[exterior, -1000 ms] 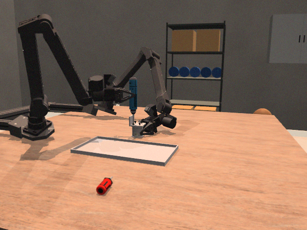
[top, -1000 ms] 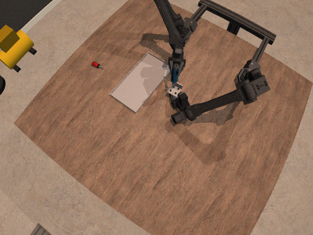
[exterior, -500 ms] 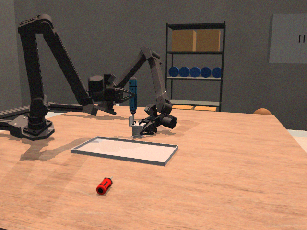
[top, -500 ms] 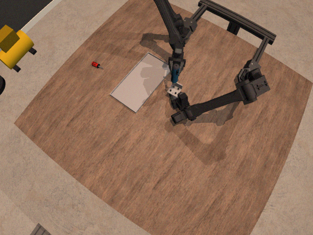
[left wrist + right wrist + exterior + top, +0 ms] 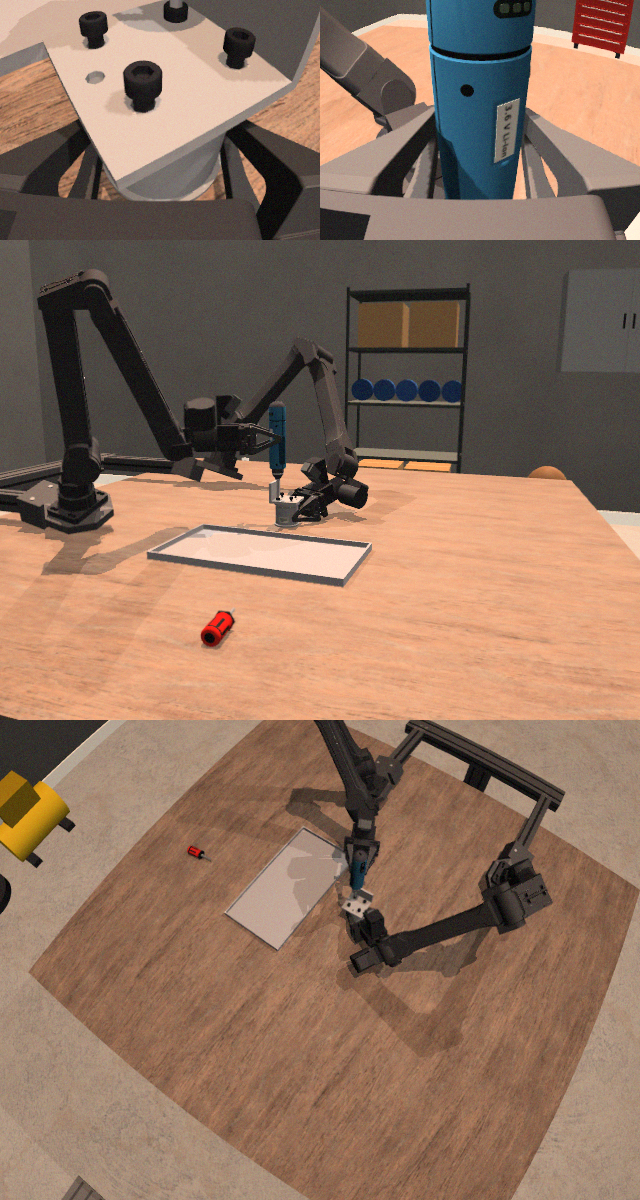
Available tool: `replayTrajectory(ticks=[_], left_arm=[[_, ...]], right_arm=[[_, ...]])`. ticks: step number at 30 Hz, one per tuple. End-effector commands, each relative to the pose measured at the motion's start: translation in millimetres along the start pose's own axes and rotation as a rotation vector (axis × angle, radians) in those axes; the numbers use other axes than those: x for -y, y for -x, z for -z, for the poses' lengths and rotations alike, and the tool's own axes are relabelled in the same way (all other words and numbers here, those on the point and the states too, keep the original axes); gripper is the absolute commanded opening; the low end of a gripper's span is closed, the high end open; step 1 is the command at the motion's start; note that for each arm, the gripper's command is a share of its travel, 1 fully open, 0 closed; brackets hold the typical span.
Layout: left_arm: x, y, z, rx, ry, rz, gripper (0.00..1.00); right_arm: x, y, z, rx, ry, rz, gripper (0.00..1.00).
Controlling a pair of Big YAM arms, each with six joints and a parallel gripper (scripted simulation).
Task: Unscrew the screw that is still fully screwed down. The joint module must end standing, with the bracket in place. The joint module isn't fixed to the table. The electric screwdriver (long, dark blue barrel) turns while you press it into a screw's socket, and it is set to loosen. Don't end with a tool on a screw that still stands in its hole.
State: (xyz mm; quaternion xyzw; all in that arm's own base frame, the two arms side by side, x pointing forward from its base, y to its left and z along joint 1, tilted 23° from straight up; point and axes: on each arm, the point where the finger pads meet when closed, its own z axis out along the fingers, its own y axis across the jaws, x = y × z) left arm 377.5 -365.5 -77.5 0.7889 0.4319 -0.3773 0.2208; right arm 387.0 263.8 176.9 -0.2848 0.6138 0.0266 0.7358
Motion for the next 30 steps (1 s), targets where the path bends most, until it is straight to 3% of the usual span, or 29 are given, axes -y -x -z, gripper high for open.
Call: replayTrajectory(ticks=[1, 13, 30], left_arm=[[-7.8, 4.5, 3.0, 0.001, 0.011, -0.017, 0.59], [-7.8, 4.5, 3.0, 0.001, 0.011, -0.017, 0.59], [-7.8, 4.5, 3.0, 0.001, 0.011, -0.017, 0.59]], right_arm=[[3.0, 9.9, -5.4, 0.032, -0.011, -0.008, 0.42], [5.3, -5.2, -0.5, 0.013, -0.016, 0.010, 0.42], [4.1, -3.0, -0.3, 0.027, -0.017, 0.012, 0.42]])
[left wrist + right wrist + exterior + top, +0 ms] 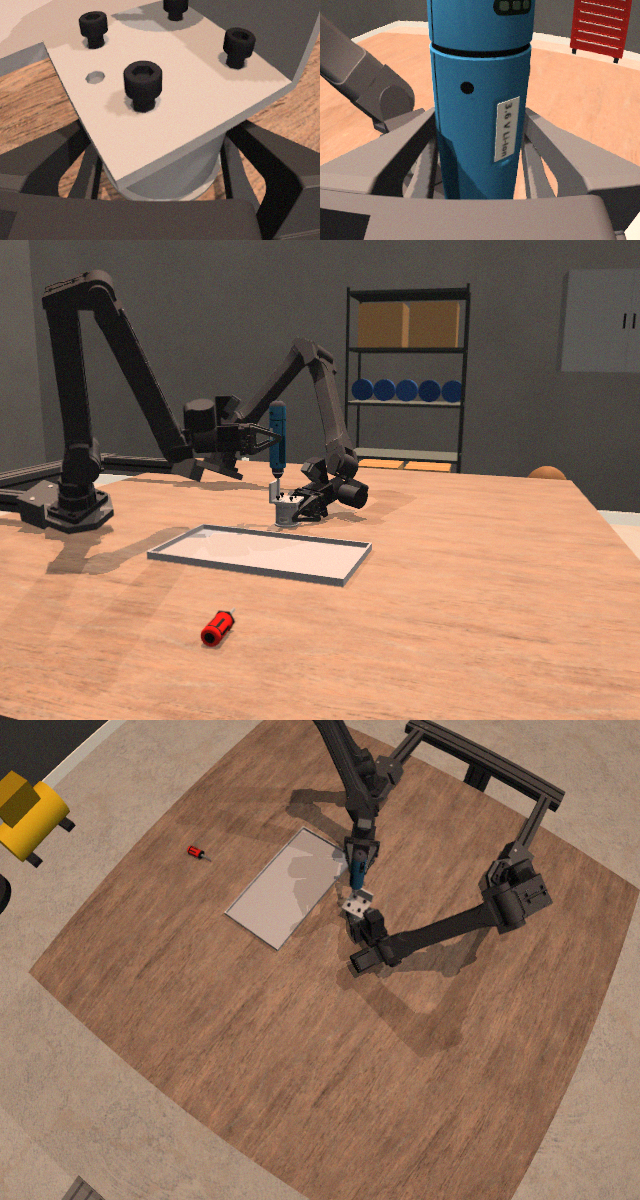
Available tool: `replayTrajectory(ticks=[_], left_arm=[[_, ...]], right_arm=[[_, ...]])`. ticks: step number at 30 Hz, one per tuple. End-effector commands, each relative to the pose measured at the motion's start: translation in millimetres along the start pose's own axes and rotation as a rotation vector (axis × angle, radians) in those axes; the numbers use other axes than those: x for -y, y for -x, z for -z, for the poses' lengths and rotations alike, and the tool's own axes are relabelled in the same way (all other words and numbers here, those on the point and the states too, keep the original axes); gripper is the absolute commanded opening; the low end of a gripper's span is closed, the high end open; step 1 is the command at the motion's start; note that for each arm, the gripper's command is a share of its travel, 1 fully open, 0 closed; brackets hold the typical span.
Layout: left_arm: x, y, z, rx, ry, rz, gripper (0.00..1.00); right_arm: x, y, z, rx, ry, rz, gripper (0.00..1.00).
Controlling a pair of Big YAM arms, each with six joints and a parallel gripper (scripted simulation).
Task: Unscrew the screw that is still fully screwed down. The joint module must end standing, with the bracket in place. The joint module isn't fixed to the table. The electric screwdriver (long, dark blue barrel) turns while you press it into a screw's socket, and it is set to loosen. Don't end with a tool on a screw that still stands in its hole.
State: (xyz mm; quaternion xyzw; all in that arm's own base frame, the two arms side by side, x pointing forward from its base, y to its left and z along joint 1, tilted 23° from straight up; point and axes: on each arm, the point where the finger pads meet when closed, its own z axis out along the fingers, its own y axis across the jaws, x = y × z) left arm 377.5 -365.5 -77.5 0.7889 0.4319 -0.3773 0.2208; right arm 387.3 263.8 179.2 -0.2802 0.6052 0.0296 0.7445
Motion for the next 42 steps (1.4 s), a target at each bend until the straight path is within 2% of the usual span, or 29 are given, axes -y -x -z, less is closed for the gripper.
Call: replayTrajectory(ticks=[1, 23, 25, 36, 42], left_arm=[[-7.8, 4.5, 3.0, 0.001, 0.011, -0.017, 0.59], [-7.8, 4.5, 3.0, 0.001, 0.011, -0.017, 0.59], [-7.8, 4.5, 3.0, 0.001, 0.011, -0.017, 0.59], [-7.8, 4.5, 3.0, 0.001, 0.011, -0.017, 0.59], [-7.8, 4.5, 3.0, 0.001, 0.011, -0.017, 0.59]], right_arm=[[3.2, -5.0, 0.3, 0.001, -0.010, 0.017, 0.42], [-1.7, 5.6, -4.2, 0.029, -0.009, 0.014, 0.42], [-2.7, 15.3, -4.5, 0.039, -0.005, 0.011, 0.42], [-1.0, 30.9, -8.9, 0.062, -0.013, 0.006, 0.42], [-1.6, 31.8, -10.2, 0.057, -0.012, 0.008, 0.42]])
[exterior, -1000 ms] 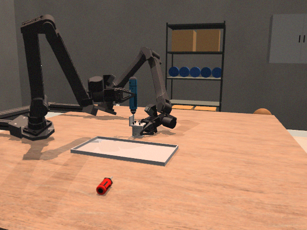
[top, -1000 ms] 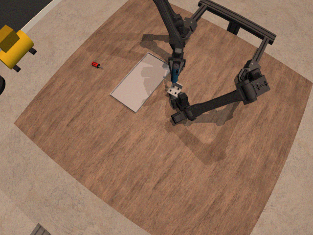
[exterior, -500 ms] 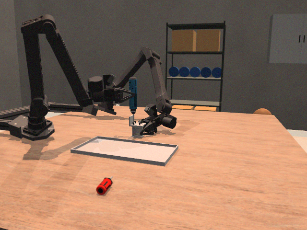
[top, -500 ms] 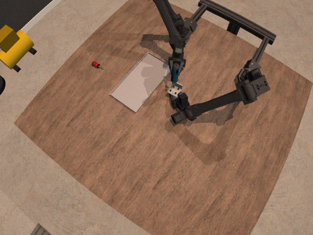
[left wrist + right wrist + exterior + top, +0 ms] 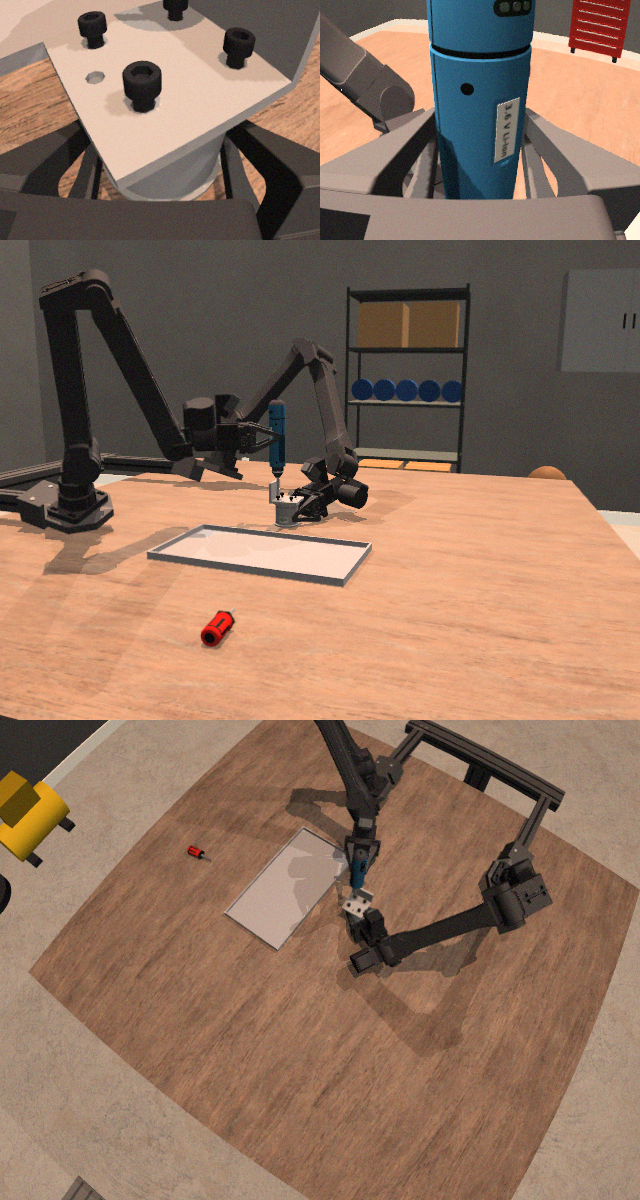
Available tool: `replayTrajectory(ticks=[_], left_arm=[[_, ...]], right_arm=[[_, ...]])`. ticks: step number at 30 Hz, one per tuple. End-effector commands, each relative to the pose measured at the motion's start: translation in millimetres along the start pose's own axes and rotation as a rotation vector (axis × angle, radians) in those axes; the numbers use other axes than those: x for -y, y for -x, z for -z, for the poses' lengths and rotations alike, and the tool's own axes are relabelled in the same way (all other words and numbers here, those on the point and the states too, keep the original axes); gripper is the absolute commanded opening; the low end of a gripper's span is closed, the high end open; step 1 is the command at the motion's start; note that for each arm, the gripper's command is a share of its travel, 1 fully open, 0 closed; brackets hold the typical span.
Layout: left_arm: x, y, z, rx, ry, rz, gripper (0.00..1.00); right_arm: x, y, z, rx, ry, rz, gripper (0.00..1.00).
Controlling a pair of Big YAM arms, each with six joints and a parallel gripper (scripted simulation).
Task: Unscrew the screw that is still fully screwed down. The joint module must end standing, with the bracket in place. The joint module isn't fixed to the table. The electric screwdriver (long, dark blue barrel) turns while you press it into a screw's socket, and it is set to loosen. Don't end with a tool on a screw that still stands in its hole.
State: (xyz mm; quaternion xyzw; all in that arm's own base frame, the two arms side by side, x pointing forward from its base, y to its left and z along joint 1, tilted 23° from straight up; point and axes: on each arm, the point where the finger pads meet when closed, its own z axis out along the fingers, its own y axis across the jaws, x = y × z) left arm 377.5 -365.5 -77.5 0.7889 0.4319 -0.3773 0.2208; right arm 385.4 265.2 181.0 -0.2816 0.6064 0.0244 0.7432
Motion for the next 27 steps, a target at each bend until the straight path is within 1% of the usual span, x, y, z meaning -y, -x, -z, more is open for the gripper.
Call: replayTrajectory(ticks=[1, 9, 11, 27], left_arm=[[-7.7, 4.5, 3.0, 0.001, 0.011, -0.017, 0.59], [-7.7, 4.5, 3.0, 0.001, 0.011, -0.017, 0.59], [-7.7, 4.5, 3.0, 0.001, 0.011, -0.017, 0.59], [-7.7, 4.5, 3.0, 0.001, 0.011, -0.017, 0.59]], right_arm=[[-0.1, 30.6, -11.2, 0.066, -0.009, -0.001, 0.42], [0.3, 37.0, -11.8, 0.070, -0.011, -0.003, 0.42], [1.9, 40.8, -11.5, 0.085, -0.016, -0.006, 0.42], [0.8, 44.8, -12.3, 0.088, -0.013, -0.004, 0.42]])
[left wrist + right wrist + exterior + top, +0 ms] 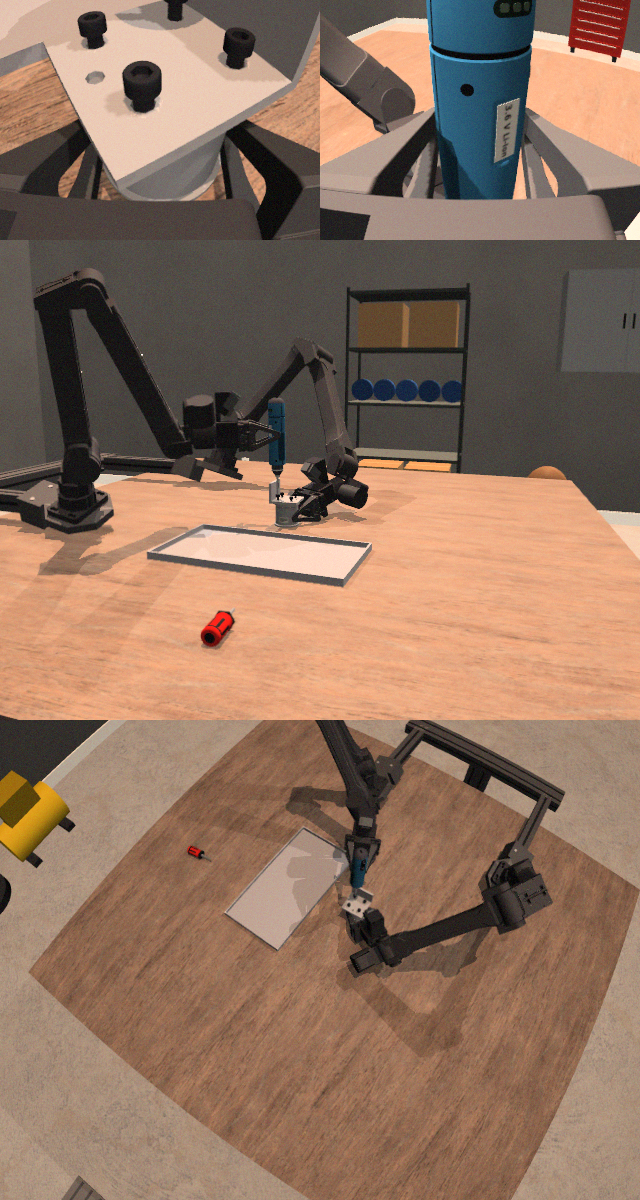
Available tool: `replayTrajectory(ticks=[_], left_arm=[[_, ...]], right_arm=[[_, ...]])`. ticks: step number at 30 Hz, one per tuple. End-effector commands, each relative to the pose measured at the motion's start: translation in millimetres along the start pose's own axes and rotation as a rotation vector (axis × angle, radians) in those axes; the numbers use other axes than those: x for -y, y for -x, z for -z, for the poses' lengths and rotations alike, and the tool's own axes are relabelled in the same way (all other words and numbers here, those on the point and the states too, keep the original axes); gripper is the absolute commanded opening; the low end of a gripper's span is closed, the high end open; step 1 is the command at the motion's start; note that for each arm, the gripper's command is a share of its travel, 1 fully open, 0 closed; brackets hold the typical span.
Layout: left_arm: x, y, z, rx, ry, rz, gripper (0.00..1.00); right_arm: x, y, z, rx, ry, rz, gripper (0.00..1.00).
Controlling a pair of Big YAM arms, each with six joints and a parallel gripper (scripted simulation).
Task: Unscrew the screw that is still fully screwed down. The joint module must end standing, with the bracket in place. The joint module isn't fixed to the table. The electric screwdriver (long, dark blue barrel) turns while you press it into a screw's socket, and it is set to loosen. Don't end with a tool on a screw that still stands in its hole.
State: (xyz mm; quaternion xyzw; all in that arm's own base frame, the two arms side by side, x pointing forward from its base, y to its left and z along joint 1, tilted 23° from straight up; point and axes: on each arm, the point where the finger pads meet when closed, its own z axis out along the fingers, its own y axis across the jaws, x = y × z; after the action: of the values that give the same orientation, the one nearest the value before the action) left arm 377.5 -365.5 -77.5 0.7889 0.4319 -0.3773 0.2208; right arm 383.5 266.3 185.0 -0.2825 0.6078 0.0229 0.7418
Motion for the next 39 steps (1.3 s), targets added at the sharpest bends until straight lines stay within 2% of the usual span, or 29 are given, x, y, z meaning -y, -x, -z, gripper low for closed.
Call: replayTrajectory(ticks=[1, 39], left_arm=[[-7.7, 4.5, 3.0, 0.001, 0.011, -0.017, 0.59], [-7.7, 4.5, 3.0, 0.001, 0.011, -0.017, 0.59]], right_arm=[[1.0, 40.3, -12.9, 0.093, -0.013, -0.007, 0.42], [1.7, 48.8, -14.5, 0.113, -0.016, -0.015, 0.42]])
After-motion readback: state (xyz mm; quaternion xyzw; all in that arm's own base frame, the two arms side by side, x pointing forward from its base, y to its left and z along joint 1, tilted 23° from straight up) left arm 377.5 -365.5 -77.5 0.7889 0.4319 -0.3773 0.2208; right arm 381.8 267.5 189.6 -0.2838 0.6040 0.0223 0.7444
